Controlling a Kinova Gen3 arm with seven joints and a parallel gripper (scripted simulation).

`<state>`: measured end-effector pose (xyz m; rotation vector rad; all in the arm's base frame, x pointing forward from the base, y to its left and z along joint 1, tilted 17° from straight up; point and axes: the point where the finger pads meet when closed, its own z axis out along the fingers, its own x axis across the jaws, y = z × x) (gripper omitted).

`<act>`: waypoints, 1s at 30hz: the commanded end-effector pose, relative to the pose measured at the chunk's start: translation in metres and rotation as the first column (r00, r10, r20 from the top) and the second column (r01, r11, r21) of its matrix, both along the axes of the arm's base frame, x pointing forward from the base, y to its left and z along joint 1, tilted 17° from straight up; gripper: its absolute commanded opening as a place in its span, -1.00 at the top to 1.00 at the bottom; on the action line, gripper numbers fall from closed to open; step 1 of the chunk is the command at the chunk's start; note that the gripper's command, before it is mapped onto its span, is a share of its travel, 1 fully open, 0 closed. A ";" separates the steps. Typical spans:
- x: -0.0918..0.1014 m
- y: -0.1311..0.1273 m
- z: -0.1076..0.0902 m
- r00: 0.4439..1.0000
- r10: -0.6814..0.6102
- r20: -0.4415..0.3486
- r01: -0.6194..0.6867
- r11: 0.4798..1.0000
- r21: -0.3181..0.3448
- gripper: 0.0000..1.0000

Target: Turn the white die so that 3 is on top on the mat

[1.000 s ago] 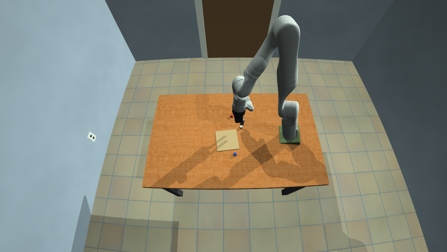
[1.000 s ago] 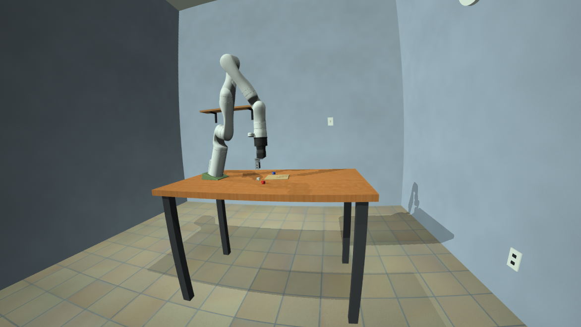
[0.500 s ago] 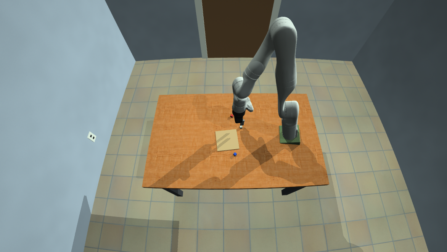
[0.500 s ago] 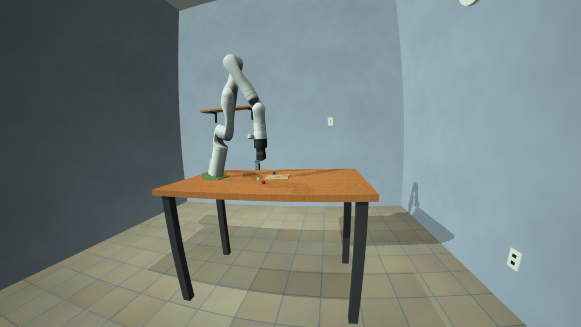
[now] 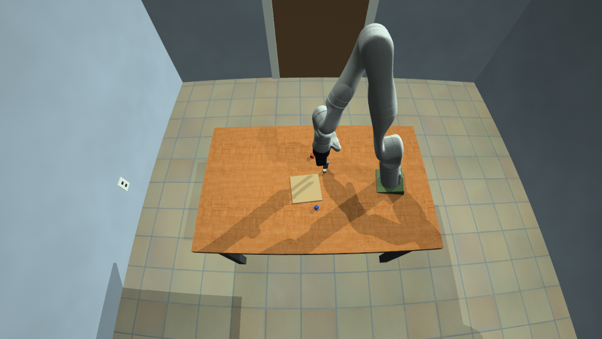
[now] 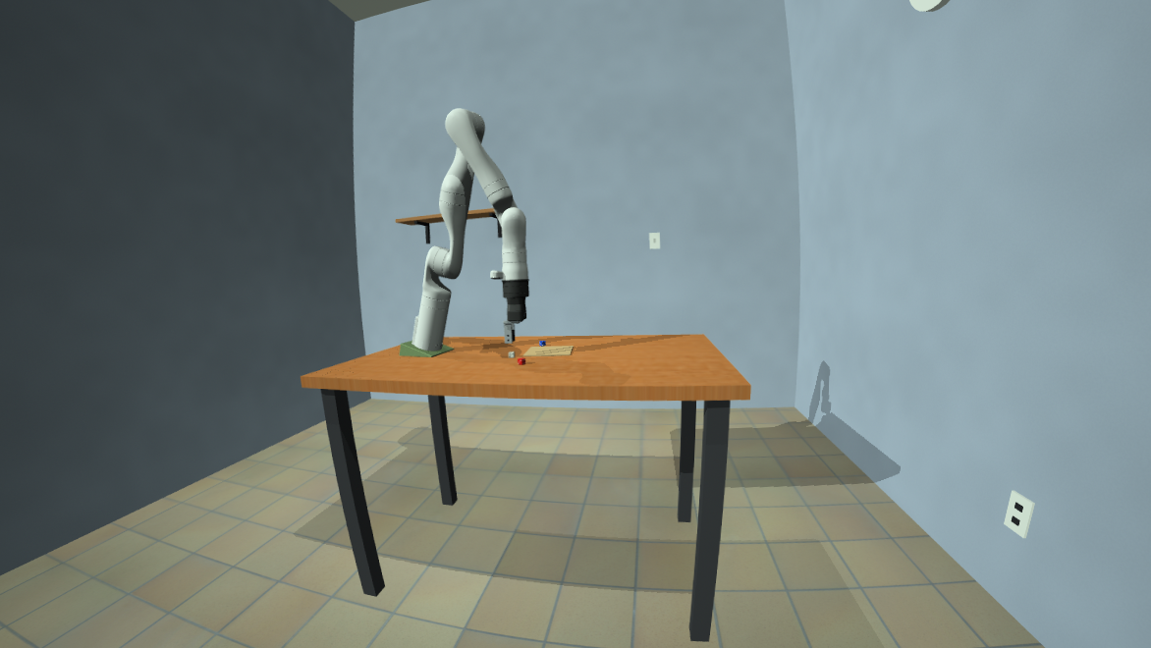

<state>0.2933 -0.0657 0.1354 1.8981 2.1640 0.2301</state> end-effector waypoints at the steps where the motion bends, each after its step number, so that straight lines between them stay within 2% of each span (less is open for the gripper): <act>1: 0.002 0.012 -0.002 0.999 0.035 -0.002 -0.035 0.999 0.008 -0.27; 16: 0.007 0.011 -0.017 0.999 0.035 -0.002 -0.035 0.999 0.008 -0.27; 30: 0.008 0.011 -0.022 0.999 0.035 -0.002 -0.035 0.999 0.008 -0.27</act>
